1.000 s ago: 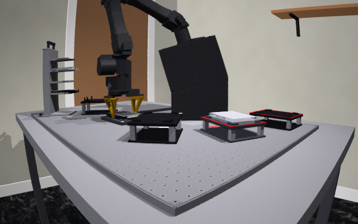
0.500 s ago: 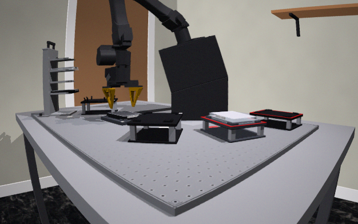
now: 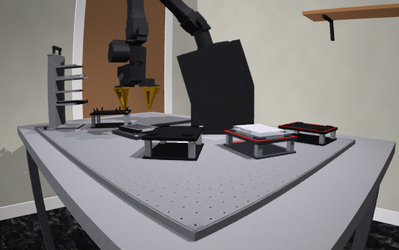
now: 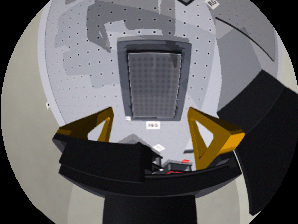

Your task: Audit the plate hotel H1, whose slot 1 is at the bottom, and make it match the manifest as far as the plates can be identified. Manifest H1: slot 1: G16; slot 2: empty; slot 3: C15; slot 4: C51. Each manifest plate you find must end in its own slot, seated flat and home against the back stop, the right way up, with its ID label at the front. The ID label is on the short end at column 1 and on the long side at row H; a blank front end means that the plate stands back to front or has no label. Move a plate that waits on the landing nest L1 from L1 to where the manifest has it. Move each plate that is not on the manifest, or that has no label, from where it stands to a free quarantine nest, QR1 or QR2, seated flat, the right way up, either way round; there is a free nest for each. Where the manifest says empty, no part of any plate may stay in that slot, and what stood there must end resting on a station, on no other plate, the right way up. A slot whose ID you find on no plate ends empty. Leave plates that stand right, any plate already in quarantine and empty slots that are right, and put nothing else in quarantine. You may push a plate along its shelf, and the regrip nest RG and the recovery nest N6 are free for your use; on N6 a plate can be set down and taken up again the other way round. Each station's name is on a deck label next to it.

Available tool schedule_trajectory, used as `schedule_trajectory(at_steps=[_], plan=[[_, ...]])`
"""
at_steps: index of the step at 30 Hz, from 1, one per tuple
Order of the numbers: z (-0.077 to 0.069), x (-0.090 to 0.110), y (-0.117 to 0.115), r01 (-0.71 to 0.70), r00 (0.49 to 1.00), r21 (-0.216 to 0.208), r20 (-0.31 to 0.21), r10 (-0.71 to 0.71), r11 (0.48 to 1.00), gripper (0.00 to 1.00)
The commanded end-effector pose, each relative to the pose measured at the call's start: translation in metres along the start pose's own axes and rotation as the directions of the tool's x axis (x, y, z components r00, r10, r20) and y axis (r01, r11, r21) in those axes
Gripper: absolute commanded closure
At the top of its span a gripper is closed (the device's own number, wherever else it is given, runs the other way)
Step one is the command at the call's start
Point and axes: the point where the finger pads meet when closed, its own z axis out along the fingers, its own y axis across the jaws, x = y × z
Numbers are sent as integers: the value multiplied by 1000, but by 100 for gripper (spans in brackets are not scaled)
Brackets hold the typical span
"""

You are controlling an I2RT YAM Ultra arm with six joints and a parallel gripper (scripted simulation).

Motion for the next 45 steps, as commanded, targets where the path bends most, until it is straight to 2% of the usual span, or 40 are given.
schedule_trajectory(at_steps=[1,14,16,45], plan=[[-5,-3,-2,2,1000,10,8,-2,1000,0],[-39,-3,-1,2,1000,10,8,-2,1000,0],[-39,-3,-1,2,1000,10,8,-2,1000,0],[-111,-2,0,2,1000,9,7,-2,1000,0]])
